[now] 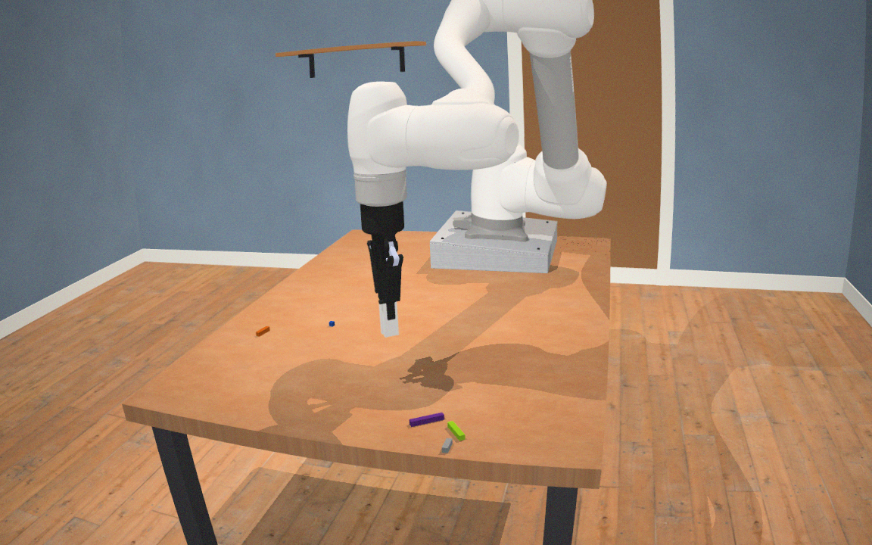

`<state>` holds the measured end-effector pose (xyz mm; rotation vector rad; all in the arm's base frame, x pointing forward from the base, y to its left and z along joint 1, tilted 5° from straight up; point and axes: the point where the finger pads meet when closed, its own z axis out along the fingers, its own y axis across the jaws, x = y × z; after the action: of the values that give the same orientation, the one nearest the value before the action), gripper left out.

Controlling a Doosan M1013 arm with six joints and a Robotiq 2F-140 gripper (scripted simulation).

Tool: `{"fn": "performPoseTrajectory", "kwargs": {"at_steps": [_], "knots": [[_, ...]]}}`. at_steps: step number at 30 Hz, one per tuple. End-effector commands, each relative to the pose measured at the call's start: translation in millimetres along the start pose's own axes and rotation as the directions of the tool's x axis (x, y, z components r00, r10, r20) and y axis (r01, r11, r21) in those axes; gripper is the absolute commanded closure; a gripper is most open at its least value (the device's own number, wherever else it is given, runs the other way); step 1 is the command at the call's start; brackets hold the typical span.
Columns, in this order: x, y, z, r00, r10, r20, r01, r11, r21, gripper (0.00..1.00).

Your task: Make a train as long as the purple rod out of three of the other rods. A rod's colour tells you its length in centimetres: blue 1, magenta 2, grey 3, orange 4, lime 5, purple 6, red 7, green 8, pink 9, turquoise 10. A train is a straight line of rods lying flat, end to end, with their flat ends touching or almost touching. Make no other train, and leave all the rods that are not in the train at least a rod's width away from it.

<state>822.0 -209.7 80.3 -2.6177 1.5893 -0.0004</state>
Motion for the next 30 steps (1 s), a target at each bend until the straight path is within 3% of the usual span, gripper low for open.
{"fn": "performPoseTrajectory", "kwargs": {"at_steps": [1,12,30], "knots": [[0,0,0,1.0,0.0,0.0,0.0,1.0,0.0,0.88],[0,0,7,1.0,0.0,0.0,0.0,1.0,0.0,0.88],[0,0,71,1.0,0.0,0.0,0.0,1.0,0.0,0.88]]}}
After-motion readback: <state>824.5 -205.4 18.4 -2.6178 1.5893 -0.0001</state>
